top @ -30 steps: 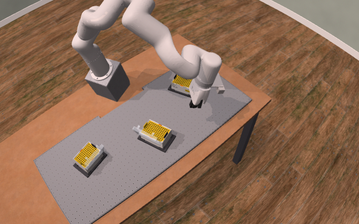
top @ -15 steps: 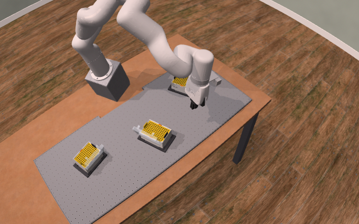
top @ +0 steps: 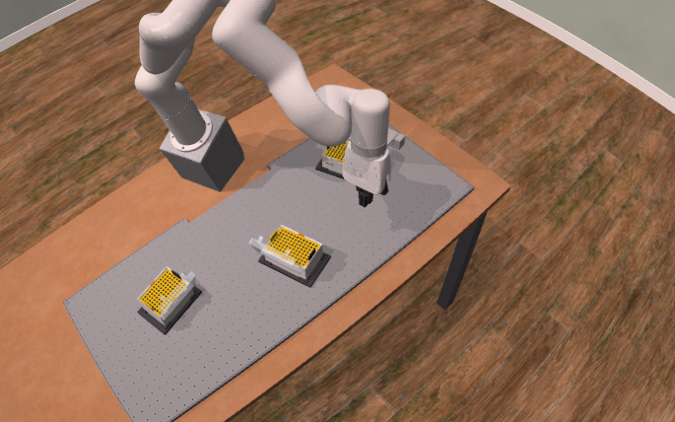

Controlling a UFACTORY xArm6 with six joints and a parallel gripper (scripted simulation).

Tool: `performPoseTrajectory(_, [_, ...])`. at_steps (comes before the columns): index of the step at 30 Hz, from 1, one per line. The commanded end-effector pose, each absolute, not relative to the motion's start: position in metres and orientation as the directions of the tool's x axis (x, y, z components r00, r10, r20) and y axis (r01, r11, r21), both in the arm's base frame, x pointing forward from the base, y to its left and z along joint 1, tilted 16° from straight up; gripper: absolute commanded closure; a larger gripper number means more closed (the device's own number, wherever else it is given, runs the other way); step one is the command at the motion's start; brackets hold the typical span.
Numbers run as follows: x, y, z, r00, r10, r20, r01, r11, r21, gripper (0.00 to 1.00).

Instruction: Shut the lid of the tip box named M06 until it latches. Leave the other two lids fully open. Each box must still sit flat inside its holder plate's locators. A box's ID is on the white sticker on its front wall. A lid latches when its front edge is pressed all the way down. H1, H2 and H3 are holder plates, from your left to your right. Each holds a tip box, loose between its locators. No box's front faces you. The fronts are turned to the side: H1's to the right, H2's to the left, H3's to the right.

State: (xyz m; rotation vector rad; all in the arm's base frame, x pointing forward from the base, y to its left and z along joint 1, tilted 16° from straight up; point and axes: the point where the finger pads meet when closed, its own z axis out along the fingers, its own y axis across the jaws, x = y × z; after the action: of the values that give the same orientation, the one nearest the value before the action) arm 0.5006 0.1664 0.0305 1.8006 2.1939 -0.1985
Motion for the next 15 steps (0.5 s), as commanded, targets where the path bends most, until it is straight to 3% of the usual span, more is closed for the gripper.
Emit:
performPoseTrajectory(1, [0.5019,0.1672,0.0323,-0.317,0.877,-0.361,0.928,0.366,0.073,1.0])
performPoseTrajectory(15, [0.5018,0.1672,0.0323,-0.603,0.644,-0.471,0.727,0.686,0.007,1.0])
